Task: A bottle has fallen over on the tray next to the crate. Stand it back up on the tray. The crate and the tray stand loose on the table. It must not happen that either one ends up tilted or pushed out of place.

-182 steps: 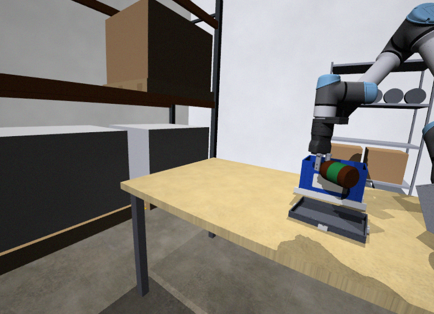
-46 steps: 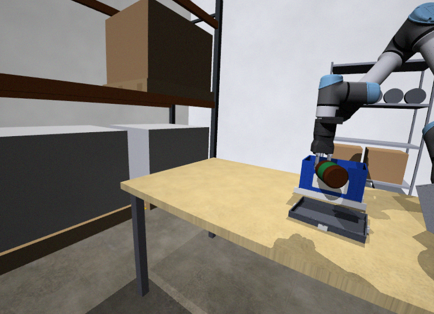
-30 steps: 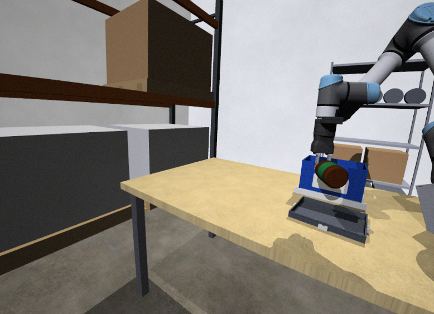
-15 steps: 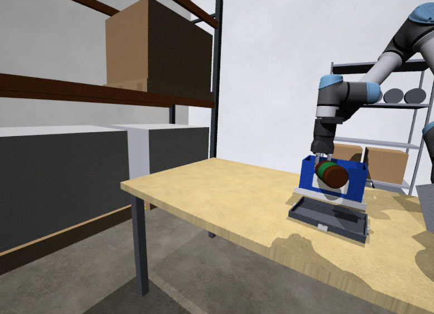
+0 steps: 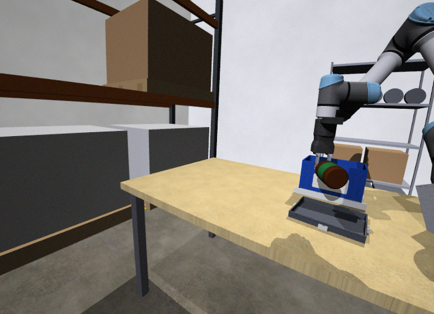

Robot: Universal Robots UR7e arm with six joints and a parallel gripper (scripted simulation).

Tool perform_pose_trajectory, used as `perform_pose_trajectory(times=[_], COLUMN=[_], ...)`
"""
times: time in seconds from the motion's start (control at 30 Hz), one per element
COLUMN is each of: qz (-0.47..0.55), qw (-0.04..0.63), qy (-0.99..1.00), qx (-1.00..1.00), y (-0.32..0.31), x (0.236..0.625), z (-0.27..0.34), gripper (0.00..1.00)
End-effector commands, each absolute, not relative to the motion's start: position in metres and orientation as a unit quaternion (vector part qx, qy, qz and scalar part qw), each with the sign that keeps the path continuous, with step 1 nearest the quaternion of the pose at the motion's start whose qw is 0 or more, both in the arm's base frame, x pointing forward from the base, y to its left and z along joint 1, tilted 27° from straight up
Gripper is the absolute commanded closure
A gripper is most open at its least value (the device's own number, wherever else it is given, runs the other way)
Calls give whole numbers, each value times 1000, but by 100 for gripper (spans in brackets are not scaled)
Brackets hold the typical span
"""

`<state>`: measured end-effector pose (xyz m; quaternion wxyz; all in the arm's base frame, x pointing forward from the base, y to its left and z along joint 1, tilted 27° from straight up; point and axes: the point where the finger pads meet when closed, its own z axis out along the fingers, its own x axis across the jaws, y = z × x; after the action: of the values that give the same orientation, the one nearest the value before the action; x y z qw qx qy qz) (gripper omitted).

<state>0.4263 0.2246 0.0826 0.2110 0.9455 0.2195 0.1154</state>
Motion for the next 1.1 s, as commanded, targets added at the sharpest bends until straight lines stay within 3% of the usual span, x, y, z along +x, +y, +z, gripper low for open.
perform_pose_trajectory(times=[0.0, 1.07], qz=[118, 134], qw=[221, 285], qy=[218, 210], qx=[943, 926], y=[225, 226], x=[426, 426], z=[83, 83], gripper=[100, 100])
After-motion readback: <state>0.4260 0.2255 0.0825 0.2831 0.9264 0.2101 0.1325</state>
